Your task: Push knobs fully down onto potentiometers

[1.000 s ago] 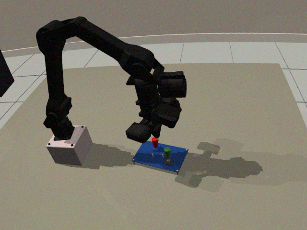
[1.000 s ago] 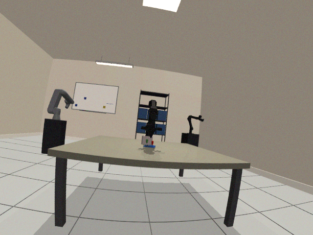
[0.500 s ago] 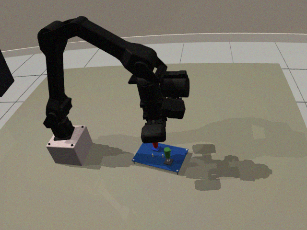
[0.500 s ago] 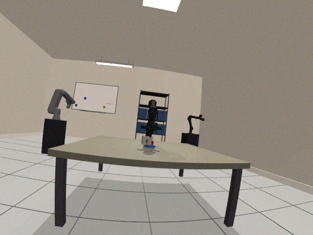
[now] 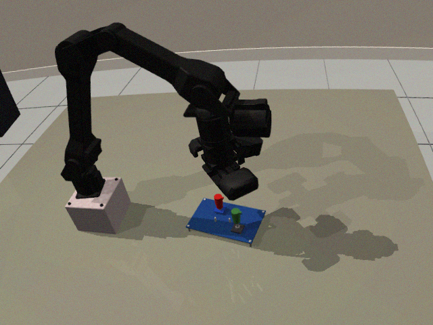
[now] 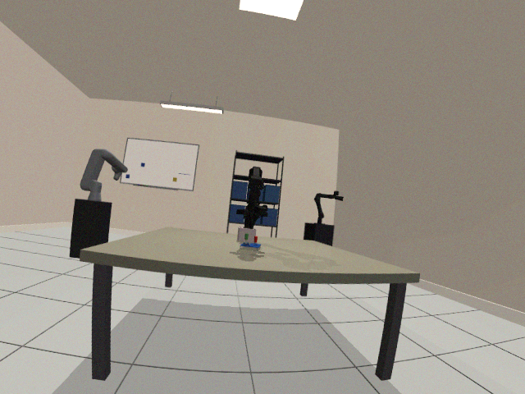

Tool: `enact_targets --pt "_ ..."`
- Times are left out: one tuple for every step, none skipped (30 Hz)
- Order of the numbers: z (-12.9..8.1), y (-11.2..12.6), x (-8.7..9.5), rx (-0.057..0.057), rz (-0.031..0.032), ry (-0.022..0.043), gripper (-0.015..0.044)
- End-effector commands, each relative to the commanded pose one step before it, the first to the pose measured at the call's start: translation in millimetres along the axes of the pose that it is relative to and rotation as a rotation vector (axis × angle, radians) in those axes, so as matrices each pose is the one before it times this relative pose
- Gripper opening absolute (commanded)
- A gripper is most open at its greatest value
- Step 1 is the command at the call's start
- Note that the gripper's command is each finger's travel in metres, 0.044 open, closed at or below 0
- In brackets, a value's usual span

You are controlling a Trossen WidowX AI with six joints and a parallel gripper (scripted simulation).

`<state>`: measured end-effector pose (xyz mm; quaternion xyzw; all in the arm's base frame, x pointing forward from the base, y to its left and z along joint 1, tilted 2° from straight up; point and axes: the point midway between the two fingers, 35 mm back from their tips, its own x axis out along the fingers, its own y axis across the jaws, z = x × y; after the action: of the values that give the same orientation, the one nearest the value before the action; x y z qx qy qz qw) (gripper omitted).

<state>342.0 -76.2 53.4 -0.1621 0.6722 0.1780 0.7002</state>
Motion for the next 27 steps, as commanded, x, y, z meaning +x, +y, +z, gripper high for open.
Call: enact_targets --pt "0.69 -4.45 -2.56 -0.1679 -0.00395 0.00568 0.0" --pt "-0.03 -0.64 -0.41 -0.0346 0.00008 0.00051 0.0" --pt "-0.05 -0.63 -0.41 -0.0346 0.0001 0.0005 0.0" --pt "-0.08 -0.63 -0.41 -0.0346 0.00012 0.0005 0.0" --pt "-0.1 -0.63 -0.41 -0.0346 0.00014 0.0005 0.0" --pt "-0.13 -0.62 -0.41 -0.0346 0.00015 0.00049 0.0" --pt "-0.15 -0.62 -0.41 -0.0346 0.00017 0.00048 0.0" --pt "-0.17 -0.61 -0.41 -0.0346 0.00019 0.00048 0.0" --pt "-0.19 -0.6 -0.41 -0.0346 0.00021 0.00047 0.0" --pt "-0.22 -0.59 -0.41 -0.0346 0.00022 0.00046 0.0" --pt "-0.24 -0.58 -0.41 -0.0346 0.00024 0.00045 0.0" --pt "-0.26 -0.58 -0.41 -0.0346 0.00024 0.00045 0.0" --pt "-0.28 -0.57 -0.41 -0.0346 0.00026 0.00044 0.0" --pt "-0.3 -0.56 -0.41 -0.0346 0.00027 0.00044 0.0" --pt "-0.32 -0.54 -0.41 -0.0346 0.00029 0.00042 0.0" --pt "-0.34 -0.53 -0.41 -0.0346 0.0003 0.00041 0.0" --pt "-0.36 -0.51 -0.41 -0.0346 0.00032 0.0004 0.0" --pt "-0.38 -0.5 -0.41 -0.0346 0.00033 0.00039 0.0" --pt "-0.4 -0.48 -0.41 -0.0346 0.00035 0.00038 0.0" --pt "-0.42 -0.47 -0.42 -0.0345 0.00034 0.0003 0.0" --pt "-0.44 -0.45 -0.42 -0.0345 0.00035 0.00029 0.0" --pt "-0.45 -0.43 -0.42 -0.0345 0.00036 0.00028 0.0" --pt "-0.47 -0.42 -0.42 -0.0345 0.00037 0.00026 0.0" --pt "-0.49 -0.4 -0.42 -0.0345 0.00038 0.00025 0.0" --pt "-0.5 -0.38 -0.42 -0.0345 0.00039 0.00023 0.0" --pt "-0.51 -0.36 -0.41 -0.0345 0.00039 0.00022 0.0" --pt "-0.53 -0.34 -0.41 -0.0345 0.0004 0.00021 0.0"
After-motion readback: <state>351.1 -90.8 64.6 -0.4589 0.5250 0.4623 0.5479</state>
